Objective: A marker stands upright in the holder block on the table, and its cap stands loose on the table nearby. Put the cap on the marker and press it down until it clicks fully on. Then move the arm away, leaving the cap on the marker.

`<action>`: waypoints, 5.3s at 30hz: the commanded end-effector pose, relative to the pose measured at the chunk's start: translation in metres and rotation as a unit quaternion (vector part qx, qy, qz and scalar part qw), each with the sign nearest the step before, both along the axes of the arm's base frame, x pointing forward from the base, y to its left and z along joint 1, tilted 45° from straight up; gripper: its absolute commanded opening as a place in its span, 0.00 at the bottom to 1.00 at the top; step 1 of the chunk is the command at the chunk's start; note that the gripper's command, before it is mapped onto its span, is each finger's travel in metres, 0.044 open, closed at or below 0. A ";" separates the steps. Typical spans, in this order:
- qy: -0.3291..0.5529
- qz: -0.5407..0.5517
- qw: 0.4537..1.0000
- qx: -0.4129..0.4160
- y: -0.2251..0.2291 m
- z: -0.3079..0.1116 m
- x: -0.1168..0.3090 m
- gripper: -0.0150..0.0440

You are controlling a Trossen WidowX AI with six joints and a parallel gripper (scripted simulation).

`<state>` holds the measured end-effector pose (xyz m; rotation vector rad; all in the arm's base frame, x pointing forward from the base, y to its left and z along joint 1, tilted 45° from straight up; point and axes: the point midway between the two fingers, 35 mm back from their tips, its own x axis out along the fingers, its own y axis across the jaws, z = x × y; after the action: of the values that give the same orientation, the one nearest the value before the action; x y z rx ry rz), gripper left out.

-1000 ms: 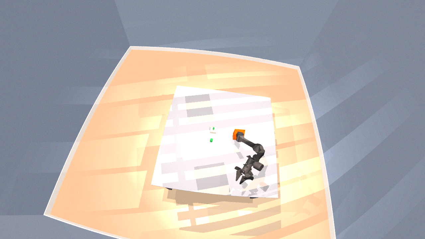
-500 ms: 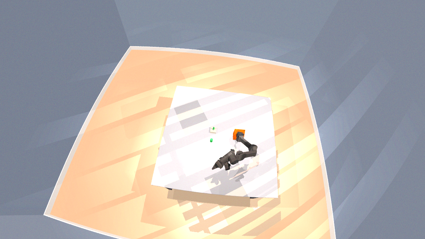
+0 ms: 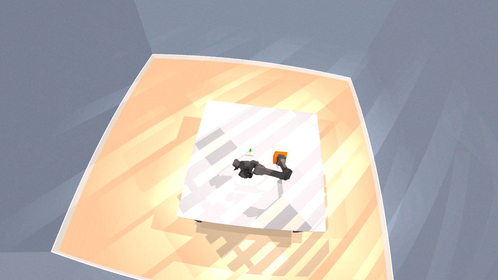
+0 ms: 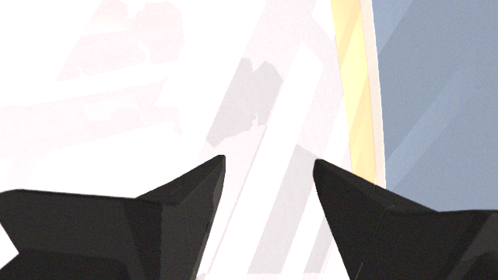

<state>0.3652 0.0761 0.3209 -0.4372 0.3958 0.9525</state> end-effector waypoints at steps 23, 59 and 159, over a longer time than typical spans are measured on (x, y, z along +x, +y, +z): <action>0.574 -0.155 0.801 0.067 -0.017 -0.223 -0.067 0.67; 0.574 -0.155 0.801 0.068 0.027 -0.264 -0.069 0.67; 0.573 -0.158 0.802 0.064 -0.126 -0.299 -0.061 0.25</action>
<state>0.3051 -0.0534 0.0248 0.3921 1.4492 0.8138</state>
